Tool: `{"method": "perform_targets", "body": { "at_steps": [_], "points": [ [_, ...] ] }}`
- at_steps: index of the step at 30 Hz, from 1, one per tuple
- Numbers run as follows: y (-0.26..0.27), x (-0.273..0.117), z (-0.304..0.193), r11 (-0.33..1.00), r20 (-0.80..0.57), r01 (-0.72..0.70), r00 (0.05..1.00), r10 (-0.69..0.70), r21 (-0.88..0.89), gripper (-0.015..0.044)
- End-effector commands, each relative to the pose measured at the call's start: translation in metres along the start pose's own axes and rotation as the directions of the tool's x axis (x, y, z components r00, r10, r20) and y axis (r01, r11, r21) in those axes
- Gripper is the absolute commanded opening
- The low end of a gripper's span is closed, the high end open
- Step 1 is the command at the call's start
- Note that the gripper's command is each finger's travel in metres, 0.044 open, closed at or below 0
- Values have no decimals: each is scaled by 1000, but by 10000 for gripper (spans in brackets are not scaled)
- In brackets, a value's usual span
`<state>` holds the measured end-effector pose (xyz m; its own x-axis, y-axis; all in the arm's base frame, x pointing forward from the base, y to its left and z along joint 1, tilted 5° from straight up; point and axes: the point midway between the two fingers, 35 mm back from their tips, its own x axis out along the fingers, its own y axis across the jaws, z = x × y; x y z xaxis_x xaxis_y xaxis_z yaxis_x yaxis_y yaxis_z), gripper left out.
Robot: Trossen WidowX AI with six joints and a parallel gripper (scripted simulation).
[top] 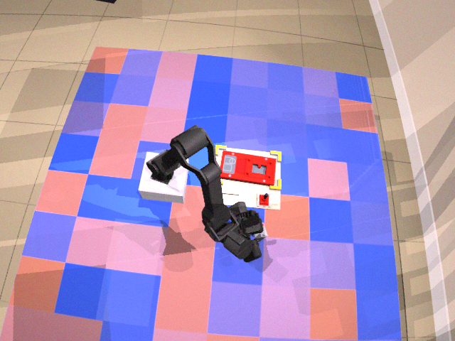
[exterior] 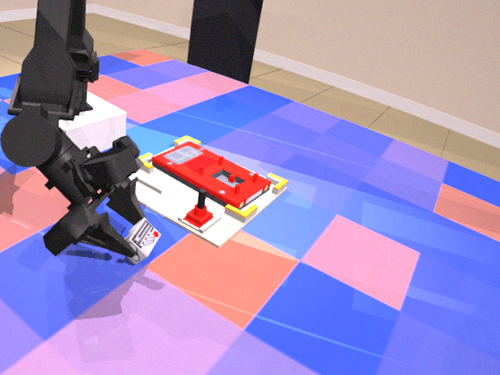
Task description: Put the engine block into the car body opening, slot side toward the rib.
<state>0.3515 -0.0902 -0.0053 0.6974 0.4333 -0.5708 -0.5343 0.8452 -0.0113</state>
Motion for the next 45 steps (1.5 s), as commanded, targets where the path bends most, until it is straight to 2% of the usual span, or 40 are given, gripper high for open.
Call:
{"method": "perform_targets", "body": {
  "at_steps": [1,6,23,30,40,45],
  "points": [
    [0,6,-7,1000,1,0,1000,0,3,0],
    [0,7,-8,1000,1,0,1000,0,3,0],
    [0,6,-5,1000,10,-1,1000,1,-2,440],
    [0,3,-5,1000,6,-1,1000,1,0,440],
    [0,-37,-2,1000,-1,0,1000,0,2,440],
    [-1,-36,-4,1000,-8,4,1000,-4,10,440]
  ]
}}
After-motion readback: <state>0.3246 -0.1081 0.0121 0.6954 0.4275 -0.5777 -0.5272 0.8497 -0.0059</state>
